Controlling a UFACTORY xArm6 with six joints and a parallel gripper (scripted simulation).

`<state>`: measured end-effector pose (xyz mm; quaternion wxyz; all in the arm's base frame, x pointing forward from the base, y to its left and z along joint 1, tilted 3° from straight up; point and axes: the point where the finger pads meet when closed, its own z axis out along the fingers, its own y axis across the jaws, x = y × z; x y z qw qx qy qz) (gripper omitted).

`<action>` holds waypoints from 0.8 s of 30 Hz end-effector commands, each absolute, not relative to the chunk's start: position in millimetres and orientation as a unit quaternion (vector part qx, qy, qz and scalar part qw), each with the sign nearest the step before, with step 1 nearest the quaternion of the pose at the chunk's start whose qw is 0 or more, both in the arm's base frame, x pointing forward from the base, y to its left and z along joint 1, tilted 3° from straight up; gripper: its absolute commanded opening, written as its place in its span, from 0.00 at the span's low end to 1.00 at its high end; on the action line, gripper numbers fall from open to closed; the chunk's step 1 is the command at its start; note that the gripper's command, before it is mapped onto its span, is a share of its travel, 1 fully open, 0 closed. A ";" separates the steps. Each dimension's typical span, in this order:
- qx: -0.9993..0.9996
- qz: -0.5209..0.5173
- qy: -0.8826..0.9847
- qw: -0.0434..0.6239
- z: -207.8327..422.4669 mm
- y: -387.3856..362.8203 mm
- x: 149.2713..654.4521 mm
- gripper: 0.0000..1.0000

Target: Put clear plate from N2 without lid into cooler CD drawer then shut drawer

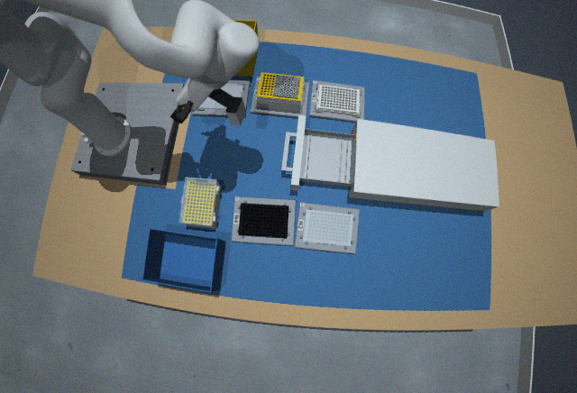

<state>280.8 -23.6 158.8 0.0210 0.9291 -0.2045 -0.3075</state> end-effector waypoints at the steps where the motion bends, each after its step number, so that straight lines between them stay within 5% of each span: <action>1: 0.939 -0.282 -0.197 0.010 158.1 -30.2 300.6 1.00; 24: 0.985 -0.103 -0.137 -0.025 176.4 -69.6 383.5 1.00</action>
